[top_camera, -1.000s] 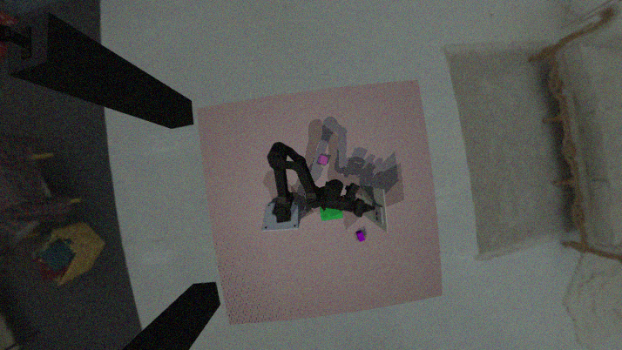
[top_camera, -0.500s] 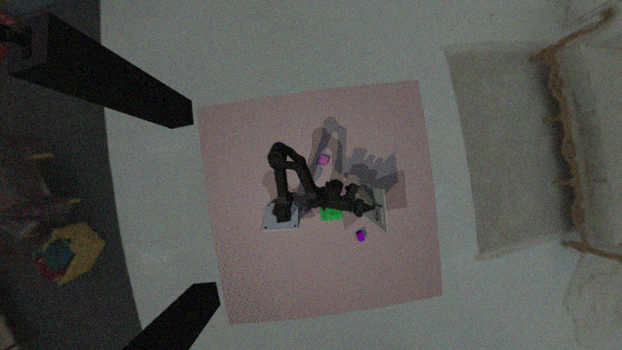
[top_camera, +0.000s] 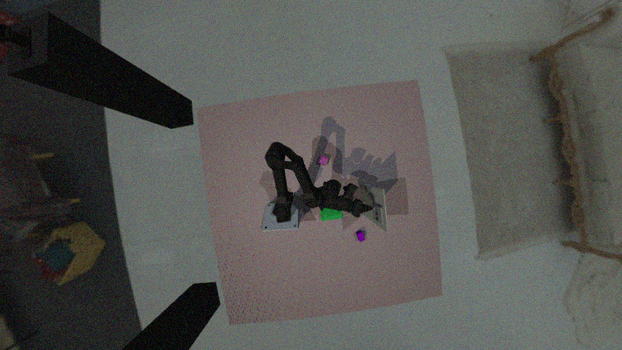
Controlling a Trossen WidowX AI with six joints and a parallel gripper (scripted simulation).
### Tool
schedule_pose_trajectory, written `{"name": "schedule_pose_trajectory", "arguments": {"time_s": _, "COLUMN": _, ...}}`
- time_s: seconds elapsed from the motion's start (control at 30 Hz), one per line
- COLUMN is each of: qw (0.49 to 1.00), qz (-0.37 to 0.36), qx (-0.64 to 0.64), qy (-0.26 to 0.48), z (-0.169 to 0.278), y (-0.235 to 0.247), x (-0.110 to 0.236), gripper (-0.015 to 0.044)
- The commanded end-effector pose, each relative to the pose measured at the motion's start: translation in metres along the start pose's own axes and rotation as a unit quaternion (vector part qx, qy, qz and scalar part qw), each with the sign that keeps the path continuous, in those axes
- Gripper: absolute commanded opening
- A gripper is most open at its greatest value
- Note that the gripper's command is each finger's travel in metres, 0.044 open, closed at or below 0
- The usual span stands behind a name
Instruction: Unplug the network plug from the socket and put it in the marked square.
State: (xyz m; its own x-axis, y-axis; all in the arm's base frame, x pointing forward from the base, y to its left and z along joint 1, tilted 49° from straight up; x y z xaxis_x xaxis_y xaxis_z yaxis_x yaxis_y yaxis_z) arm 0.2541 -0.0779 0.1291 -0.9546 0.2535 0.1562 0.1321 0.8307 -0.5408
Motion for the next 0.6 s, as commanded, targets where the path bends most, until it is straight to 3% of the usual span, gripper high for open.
{"name": "schedule_pose_trajectory", "arguments": {"time_s": 0.0, "qw": 1.0, "qz": -0.001, "qx": -0.001, "qy": 0.0, "z": 0.001, "y": 0.0002, "x": 0.0045, "gripper": 0.0}}
{"name": "schedule_pose_trajectory", "arguments": {"time_s": 0.57, "qw": 1.0, "qz": -0.001, "qx": -0.001, "qy": 0.0, "z": 0.0051, "y": -0.0005, "x": 0.0144, "gripper": 0.0}}
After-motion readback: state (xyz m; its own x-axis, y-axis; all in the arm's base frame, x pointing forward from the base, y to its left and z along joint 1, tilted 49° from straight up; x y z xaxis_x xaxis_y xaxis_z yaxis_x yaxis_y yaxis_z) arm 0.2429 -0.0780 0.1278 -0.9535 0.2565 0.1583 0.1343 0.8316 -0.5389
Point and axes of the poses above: the point midway between the two fingers, 35 mm back from their tips, its own x axis back along the fingers, its own y axis across the jaws, z = x × y, the point moved 10 cm from there along x, back along the fingers, and after that the axes turned 9 degrees about -x, right-handed, at the moved point
